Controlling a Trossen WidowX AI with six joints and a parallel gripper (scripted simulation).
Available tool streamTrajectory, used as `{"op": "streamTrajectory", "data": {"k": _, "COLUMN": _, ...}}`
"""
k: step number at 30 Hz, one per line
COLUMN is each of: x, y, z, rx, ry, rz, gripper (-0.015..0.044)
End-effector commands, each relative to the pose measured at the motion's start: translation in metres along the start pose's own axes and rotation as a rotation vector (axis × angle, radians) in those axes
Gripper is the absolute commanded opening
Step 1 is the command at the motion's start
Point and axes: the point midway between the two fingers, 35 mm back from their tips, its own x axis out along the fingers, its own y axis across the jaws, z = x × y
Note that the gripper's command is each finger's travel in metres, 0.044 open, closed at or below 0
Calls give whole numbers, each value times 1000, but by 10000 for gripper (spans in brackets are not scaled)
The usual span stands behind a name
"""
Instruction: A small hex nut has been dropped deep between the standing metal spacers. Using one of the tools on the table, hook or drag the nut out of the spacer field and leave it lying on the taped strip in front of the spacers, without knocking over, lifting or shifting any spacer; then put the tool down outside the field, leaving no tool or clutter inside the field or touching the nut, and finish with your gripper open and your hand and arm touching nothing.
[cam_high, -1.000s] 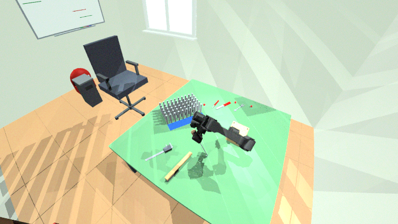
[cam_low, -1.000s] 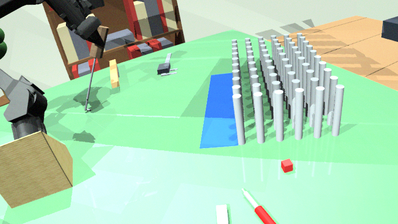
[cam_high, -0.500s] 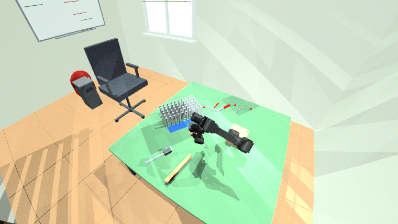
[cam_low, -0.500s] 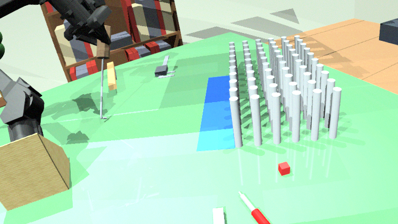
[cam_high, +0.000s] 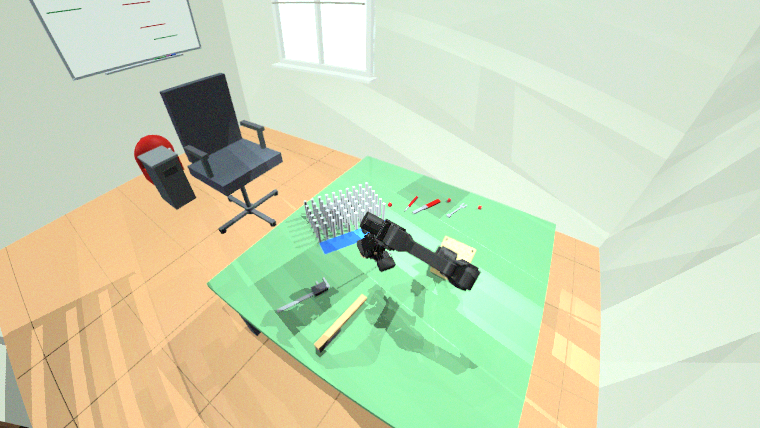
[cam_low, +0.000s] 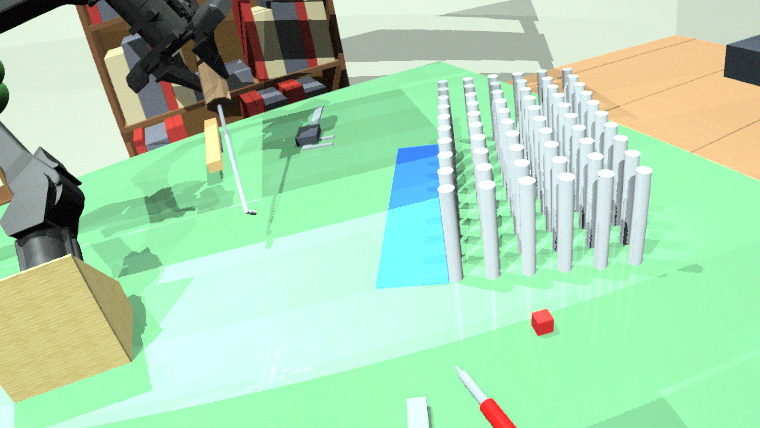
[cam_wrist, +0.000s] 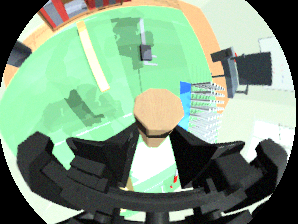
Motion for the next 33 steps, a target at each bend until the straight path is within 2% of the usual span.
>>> {"op": "streamTrajectory", "data": {"k": 1, "x": 2, "y": -8, "z": -1, "rx": -154, "ry": 21, "rz": -24, "gripper": 0}}
{"op": "streamTrajectory", "data": {"k": 33, "x": 20, "y": -57, "z": -20, "rx": -1225, "ry": 228, "rz": -14, "gripper": 0}}
